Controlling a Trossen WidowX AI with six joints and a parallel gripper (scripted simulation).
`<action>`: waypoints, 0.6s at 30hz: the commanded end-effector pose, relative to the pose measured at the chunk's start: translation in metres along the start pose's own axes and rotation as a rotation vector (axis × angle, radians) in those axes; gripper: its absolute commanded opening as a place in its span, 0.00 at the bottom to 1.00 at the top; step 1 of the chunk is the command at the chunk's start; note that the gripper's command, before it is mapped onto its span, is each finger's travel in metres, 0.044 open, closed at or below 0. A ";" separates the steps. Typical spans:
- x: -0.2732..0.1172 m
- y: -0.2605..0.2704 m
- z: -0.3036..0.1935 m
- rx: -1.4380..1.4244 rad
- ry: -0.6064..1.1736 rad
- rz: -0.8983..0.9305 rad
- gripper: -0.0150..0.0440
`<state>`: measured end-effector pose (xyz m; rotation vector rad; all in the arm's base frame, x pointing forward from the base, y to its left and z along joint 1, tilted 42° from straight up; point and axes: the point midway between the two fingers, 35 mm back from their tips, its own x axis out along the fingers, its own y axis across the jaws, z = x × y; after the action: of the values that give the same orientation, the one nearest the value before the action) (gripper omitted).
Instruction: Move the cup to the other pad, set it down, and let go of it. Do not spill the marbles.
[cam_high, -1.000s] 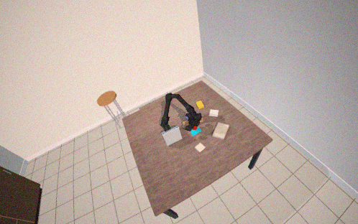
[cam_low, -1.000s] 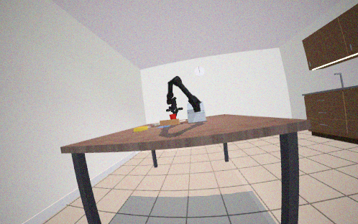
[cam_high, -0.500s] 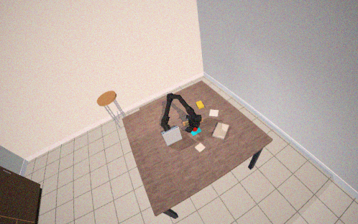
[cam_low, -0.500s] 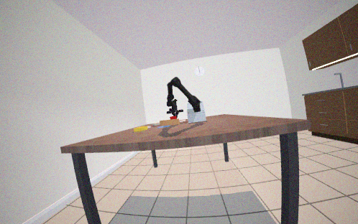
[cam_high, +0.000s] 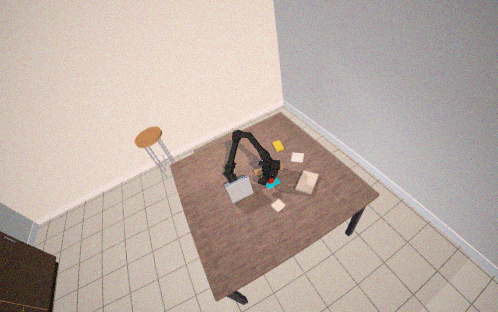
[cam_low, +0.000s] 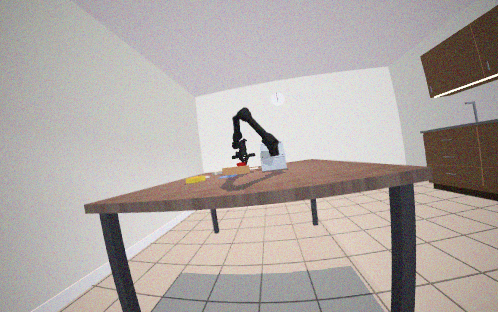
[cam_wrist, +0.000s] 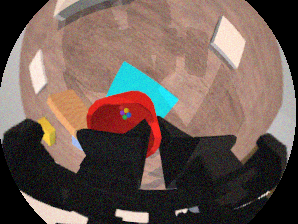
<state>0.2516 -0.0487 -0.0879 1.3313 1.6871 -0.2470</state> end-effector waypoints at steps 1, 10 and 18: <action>0.000 0.000 0.000 -0.001 -0.001 0.000 0.25; 0.000 0.000 0.000 -0.001 -0.001 0.000 0.47; -0.003 0.000 0.001 0.000 -0.001 0.000 0.47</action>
<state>0.2519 -0.0494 -0.0877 1.3330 1.6860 -0.2481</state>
